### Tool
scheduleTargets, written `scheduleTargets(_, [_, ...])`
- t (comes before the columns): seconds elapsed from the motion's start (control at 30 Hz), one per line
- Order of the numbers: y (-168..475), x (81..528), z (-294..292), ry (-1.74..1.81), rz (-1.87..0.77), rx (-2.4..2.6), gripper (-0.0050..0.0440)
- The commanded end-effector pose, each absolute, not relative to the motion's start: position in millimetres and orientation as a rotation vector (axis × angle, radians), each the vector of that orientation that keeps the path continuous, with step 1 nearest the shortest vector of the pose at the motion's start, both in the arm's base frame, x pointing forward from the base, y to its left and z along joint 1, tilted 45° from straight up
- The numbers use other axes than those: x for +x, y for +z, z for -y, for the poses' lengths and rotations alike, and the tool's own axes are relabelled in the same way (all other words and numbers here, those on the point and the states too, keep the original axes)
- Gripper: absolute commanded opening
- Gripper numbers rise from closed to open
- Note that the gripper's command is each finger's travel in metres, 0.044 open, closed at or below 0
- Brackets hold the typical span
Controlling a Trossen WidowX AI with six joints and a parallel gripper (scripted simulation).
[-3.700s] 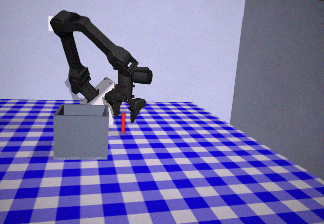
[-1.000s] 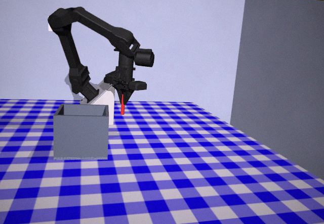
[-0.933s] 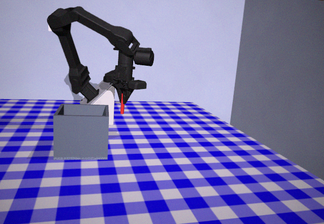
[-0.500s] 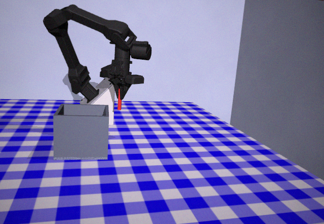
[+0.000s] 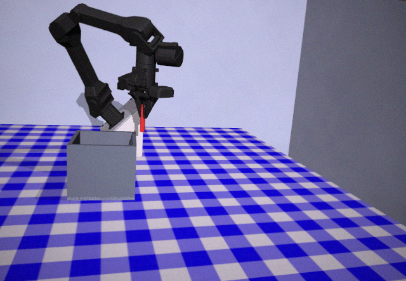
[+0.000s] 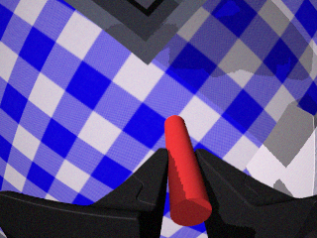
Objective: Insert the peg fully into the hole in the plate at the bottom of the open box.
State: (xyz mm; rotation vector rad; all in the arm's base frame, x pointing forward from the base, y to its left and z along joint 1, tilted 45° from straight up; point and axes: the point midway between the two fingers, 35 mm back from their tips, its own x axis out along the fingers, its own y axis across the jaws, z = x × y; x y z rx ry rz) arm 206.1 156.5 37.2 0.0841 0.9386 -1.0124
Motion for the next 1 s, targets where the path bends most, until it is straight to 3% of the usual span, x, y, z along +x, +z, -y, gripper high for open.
scheduleTargets(0.0, [53,215,-158,-1.001,-0.934,0.099,0.0])
scheduleTargets(0.97, [97,263,-149,-0.997,-0.939,0.104,0.0])
